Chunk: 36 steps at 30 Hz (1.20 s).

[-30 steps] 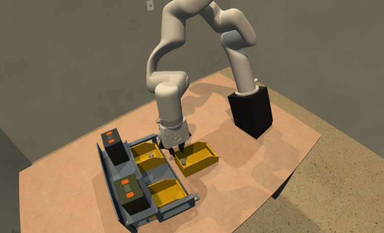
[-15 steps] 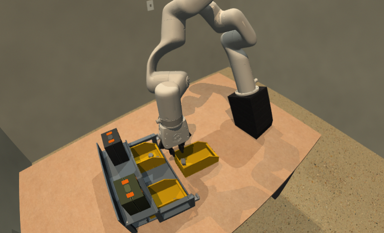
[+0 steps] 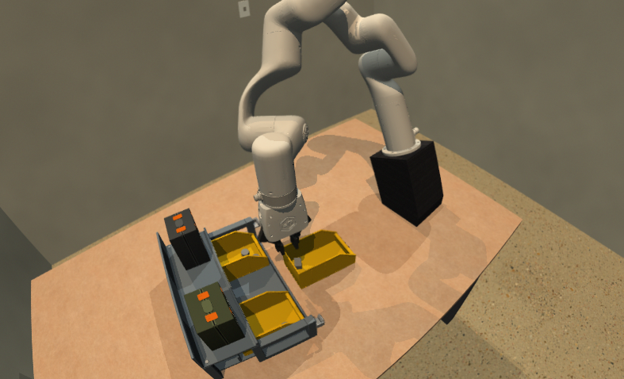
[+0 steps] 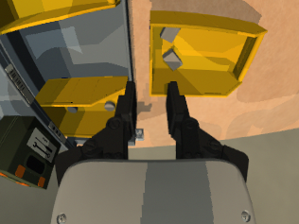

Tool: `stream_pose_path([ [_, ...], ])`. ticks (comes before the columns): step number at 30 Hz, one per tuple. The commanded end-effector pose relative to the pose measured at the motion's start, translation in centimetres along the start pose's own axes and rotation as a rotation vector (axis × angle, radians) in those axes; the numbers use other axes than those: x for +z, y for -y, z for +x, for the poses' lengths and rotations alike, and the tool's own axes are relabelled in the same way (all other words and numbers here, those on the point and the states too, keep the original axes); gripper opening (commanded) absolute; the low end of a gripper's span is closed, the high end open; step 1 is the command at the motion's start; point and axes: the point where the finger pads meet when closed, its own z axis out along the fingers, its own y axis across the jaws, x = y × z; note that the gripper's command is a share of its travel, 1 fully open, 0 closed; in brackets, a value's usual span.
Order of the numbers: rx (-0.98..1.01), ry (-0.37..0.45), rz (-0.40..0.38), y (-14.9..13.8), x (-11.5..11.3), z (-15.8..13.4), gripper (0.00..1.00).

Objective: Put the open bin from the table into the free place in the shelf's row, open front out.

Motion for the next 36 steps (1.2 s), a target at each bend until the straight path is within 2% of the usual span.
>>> stream_pose_path([
  [1, 0.001, 0.002, 0.004, 0.1, -0.2, -0.1, 0.33],
  [11, 0.001, 0.002, 0.004, 0.1, -0.2, -0.1, 0.33],
  [16, 0.001, 0.002, 0.004, 0.1, 0.8, -0.1, 0.33],
  [28, 0.001, 0.002, 0.004, 0.1, 0.8, -0.1, 0.33],
  [36, 0.001, 0.002, 0.004, 0.1, 1.8, -0.1, 0.33],
])
